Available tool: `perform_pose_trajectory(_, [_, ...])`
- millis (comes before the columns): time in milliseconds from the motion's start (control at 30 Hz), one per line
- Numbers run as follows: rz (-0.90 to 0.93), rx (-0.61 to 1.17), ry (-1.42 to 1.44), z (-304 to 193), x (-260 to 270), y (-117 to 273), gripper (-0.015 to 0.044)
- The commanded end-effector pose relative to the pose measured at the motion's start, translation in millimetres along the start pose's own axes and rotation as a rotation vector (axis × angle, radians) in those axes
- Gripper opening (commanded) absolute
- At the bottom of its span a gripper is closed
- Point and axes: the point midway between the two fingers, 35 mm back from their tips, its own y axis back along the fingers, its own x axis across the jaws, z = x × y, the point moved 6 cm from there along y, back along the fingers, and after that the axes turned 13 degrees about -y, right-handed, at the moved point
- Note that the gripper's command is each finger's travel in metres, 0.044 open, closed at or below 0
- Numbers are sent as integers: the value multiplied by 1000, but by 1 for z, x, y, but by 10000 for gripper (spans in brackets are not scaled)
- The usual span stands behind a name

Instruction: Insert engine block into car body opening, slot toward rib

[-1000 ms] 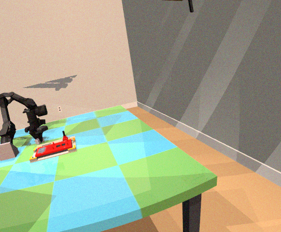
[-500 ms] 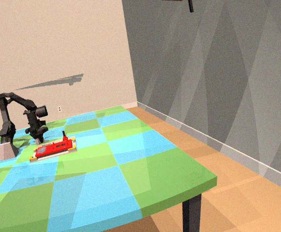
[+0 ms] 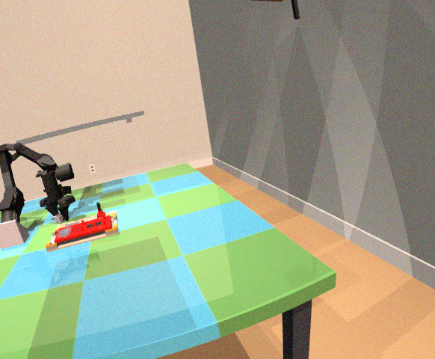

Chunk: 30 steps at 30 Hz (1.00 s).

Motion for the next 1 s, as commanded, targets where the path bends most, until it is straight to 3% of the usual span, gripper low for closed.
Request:
perform_pose_trajectory(0, [17, 8, -2, -1, 3, -2, 394])
perform_pose_trajectory(67, [17, 8, -2, -1, 3, -2, 440])
perform_pose_trajectory(333, [14, 8, 2, 1, -2, 4, 440])
perform_pose_trajectory(667, [32, 19, 6, 3, -5, 45, 440])
perform_pose_trajectory(967, [35, 18, -1, 2, -5, 42, 440])
